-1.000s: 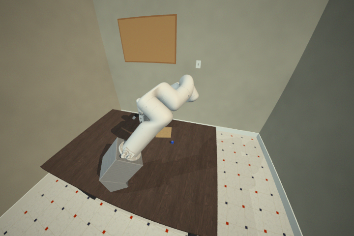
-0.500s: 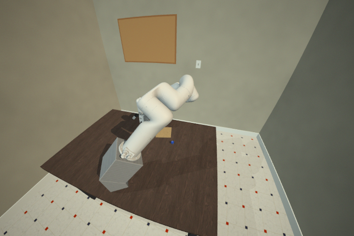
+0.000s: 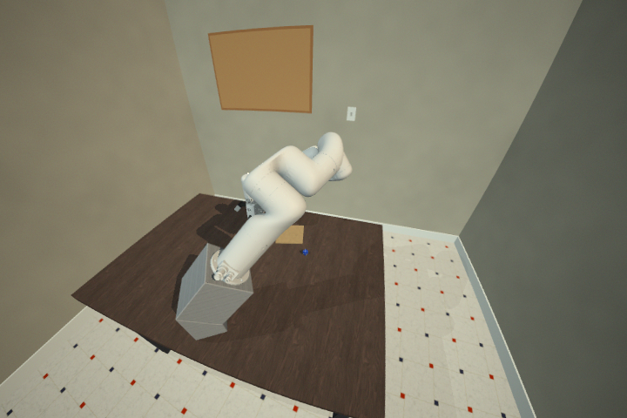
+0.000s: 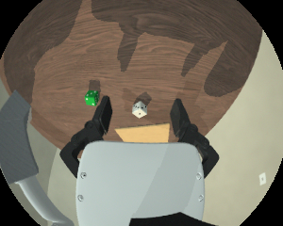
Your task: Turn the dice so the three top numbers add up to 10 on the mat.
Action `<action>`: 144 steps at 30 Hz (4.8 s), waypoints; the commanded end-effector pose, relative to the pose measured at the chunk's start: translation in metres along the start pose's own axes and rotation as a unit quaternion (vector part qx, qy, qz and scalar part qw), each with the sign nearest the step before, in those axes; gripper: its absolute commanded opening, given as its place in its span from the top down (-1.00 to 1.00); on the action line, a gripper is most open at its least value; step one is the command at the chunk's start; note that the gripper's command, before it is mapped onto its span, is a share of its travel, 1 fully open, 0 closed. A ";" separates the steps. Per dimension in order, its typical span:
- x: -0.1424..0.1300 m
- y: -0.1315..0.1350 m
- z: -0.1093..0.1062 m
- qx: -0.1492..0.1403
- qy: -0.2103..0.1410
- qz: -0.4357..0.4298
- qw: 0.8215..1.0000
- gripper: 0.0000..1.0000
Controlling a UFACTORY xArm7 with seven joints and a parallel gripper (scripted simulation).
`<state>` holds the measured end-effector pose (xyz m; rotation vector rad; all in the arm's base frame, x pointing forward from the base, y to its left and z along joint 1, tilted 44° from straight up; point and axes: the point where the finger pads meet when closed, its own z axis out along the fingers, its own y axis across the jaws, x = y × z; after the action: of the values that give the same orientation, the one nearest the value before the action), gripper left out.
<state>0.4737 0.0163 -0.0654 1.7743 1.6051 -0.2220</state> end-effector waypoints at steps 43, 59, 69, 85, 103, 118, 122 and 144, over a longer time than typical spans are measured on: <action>0.028 -0.086 -0.002 -0.001 0.002 0.000 1.000 -1.00; 0.028 -0.086 -0.002 -0.001 0.002 0.000 1.000 -1.00; 0.028 -0.086 -0.006 -0.001 0.002 0.000 1.000 -1.00; 0.028 -0.086 -0.102 -0.001 0.002 0.000 1.000 -1.00; 0.017 -0.081 -0.110 0.000 -0.001 0.004 1.000 -1.00; -0.087 -0.055 -0.088 0.014 -0.017 0.049 0.999 -1.00; -0.087 -0.055 -0.088 0.014 -0.017 0.049 0.999 -1.00; -0.188 -0.058 -0.081 0.026 -0.020 0.115 0.993 -1.00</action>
<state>0.3559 -0.0850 0.0735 1.9590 1.3515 -0.2060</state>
